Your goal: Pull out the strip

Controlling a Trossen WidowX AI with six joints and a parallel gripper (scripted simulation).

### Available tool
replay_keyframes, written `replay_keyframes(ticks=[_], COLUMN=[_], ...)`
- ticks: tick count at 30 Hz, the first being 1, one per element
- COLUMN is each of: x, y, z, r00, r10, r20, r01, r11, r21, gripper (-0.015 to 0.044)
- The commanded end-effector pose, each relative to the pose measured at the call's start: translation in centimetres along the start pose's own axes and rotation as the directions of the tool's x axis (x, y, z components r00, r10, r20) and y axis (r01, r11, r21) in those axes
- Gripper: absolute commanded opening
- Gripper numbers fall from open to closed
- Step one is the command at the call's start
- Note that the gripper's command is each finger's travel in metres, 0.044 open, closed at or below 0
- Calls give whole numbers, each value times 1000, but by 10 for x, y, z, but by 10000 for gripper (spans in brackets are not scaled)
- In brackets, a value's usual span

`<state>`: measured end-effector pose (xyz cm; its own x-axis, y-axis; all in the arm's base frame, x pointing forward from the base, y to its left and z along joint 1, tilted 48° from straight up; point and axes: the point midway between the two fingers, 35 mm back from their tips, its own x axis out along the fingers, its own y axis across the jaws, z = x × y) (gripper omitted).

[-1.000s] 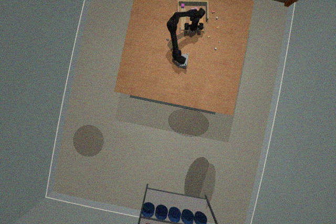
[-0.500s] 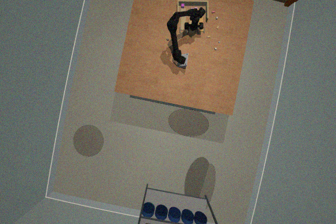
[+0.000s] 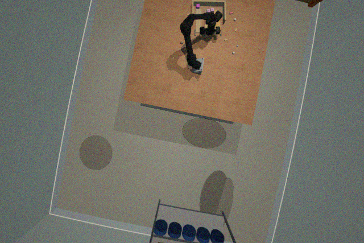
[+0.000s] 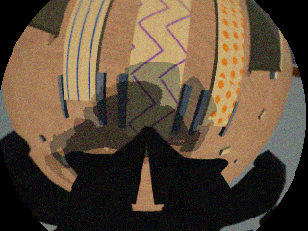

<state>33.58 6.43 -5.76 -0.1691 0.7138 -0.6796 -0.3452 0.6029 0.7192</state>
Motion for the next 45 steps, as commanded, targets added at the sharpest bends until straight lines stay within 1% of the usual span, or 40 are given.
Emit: replay_keyframes(ticks=[1, 45], x=[3, 5], y=[0, 1], z=[-11, -78], r00=[1000, 1000], r10=[2, 2], r20=[-11, -13], r01=[-2, -2], r11=[1000, 1000], r21=[5, 7], gripper=[0, 0])
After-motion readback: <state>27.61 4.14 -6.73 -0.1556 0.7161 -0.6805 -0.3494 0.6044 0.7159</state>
